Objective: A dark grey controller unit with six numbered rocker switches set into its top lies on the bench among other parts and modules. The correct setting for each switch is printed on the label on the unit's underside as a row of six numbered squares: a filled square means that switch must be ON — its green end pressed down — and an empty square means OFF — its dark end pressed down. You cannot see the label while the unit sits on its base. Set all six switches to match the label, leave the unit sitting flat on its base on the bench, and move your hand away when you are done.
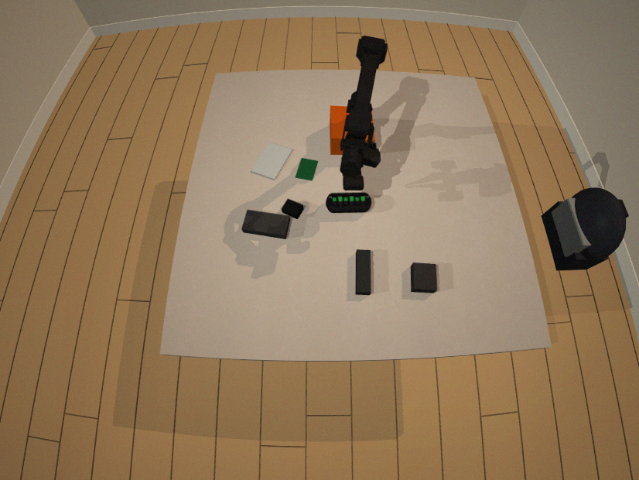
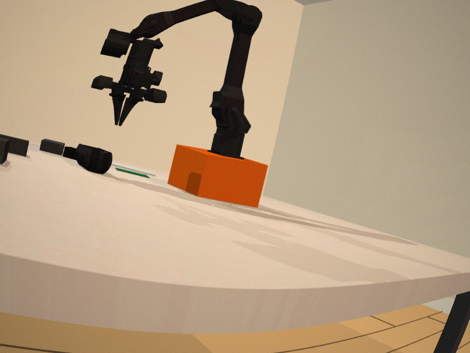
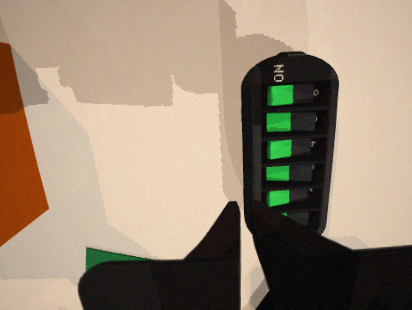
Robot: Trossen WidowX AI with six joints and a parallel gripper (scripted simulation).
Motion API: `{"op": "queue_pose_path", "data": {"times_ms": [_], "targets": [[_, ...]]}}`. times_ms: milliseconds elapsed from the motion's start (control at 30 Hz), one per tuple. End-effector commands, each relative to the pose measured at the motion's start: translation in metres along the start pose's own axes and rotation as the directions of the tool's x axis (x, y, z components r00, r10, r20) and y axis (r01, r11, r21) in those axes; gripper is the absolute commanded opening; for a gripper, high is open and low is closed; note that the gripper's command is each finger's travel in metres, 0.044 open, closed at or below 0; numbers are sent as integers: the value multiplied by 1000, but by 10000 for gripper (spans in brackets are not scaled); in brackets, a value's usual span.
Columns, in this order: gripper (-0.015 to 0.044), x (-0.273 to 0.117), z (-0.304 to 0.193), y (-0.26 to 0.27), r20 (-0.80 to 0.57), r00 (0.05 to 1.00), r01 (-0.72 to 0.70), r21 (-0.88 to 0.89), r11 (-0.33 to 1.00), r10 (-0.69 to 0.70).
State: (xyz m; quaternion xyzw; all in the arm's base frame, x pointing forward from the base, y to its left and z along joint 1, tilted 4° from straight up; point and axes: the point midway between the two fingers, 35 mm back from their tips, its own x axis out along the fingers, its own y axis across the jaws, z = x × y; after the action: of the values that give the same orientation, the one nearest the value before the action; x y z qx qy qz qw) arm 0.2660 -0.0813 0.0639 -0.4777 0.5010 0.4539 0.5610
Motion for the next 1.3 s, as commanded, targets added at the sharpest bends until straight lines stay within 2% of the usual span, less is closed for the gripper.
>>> {"op": "queue_pose_path", "data": {"times_ms": [0,233,800,867,1267], "targets": [[0,-1,0,0,1,1000,-1,-5,1000,1],[0,-1,0,0,1,1000,-1,-5,1000,1],[440,0,0,0,0,1000,0,0,1000,0],[440,0,0,0,0,1000,0,0,1000,0],[125,14,21,-59,16,990,-139,-6,990,140]]}}
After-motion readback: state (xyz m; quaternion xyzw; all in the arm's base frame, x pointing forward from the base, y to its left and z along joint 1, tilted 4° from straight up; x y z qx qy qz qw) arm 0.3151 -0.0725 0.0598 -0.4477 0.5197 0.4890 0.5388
